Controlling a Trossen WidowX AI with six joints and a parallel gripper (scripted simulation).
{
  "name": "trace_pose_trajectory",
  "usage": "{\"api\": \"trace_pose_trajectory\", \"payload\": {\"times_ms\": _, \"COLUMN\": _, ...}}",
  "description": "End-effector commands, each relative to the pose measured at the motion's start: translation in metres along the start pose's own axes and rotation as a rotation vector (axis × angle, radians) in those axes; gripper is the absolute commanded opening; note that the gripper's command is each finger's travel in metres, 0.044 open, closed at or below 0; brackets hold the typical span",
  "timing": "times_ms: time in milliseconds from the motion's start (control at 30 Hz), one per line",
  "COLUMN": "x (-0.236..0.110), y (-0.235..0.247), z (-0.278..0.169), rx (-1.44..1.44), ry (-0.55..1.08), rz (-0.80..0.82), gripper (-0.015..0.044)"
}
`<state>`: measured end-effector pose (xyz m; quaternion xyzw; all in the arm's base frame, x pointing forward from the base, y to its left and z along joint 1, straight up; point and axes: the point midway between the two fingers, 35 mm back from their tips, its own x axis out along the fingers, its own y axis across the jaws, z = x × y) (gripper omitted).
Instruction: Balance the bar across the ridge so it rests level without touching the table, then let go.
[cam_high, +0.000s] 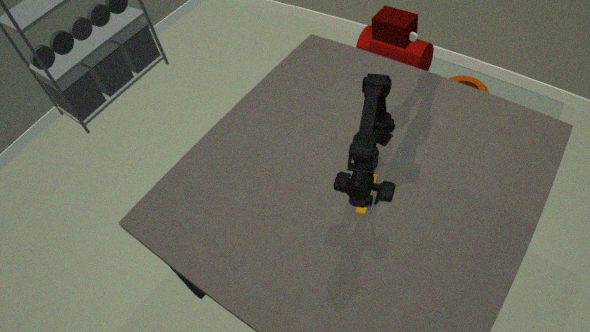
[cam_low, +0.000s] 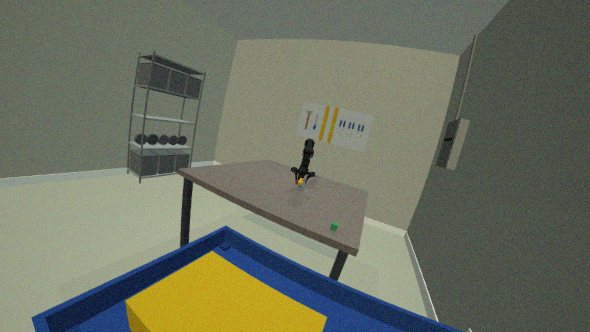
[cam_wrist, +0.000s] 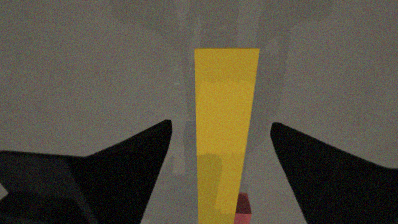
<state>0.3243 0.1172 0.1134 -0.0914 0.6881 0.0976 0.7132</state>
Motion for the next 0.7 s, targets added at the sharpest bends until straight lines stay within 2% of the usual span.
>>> {"api": "trace_pose_trajectory", "payload": {"times_ms": 0, "x": 0.0, "y": 0.0, "z": 0.0, "rx": 0.0, "ry": 0.0, "rz": -0.001, "gripper": 0.044}}
{"api": "trace_pose_trajectory", "payload": {"times_ms": 133, "x": -0.007, "y": 0.0, "z": 0.001, "rx": 0.0, "ry": -0.001, "rz": -0.001, "gripper": 0.044}}
{"api": "trace_pose_trajectory", "payload": {"times_ms": 433, "x": -0.098, "y": 0.0, "z": 0.0, "rx": 0.0, "ry": -0.014, "rz": 0.001, "gripper": 0.044}}
{"api": "trace_pose_trajectory", "payload": {"times_ms": 667, "x": -0.1, "y": 0.0, "z": 0.0, "rx": 0.0, "ry": -0.015, "rz": 0.001, "gripper": 0.044}}
